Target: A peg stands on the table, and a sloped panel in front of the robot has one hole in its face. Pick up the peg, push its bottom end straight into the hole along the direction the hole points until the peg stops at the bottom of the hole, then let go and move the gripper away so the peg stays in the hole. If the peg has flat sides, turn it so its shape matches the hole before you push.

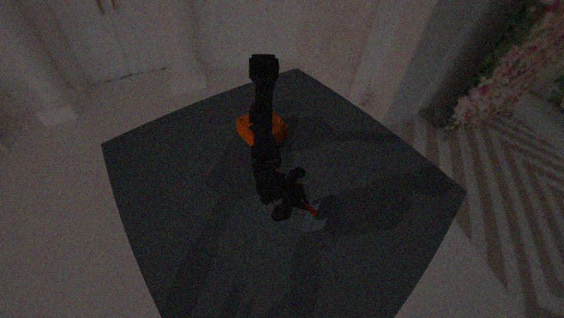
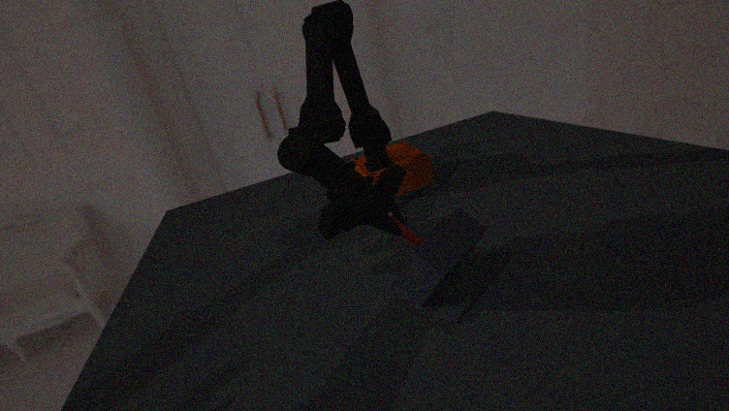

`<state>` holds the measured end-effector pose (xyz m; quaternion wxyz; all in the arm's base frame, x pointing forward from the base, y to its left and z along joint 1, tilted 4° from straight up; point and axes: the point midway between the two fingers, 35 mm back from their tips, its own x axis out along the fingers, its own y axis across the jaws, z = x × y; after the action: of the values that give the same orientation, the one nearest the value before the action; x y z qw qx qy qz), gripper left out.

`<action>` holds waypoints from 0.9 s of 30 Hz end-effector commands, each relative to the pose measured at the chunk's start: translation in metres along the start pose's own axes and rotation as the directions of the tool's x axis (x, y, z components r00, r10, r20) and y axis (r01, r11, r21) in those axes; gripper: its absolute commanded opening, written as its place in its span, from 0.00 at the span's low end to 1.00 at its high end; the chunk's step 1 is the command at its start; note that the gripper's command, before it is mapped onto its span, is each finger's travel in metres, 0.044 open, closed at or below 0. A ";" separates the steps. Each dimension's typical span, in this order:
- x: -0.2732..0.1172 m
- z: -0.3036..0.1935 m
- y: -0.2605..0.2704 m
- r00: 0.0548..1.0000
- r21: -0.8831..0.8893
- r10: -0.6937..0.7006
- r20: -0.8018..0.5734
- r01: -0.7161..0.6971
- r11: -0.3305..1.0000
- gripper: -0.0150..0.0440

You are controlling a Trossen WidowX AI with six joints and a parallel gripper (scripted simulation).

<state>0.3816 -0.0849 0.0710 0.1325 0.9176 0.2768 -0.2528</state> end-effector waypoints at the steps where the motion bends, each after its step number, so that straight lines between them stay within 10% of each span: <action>1: 0.004 0.001 -0.001 1.000 0.005 -0.001 0.005 0.001 1.000 0.25; 27: 0.021 0.001 0.000 1.000 0.005 -0.001 0.003 0.001 1.000 0.25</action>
<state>0.3946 -0.0767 0.0609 0.1316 0.9176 0.2770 -0.2528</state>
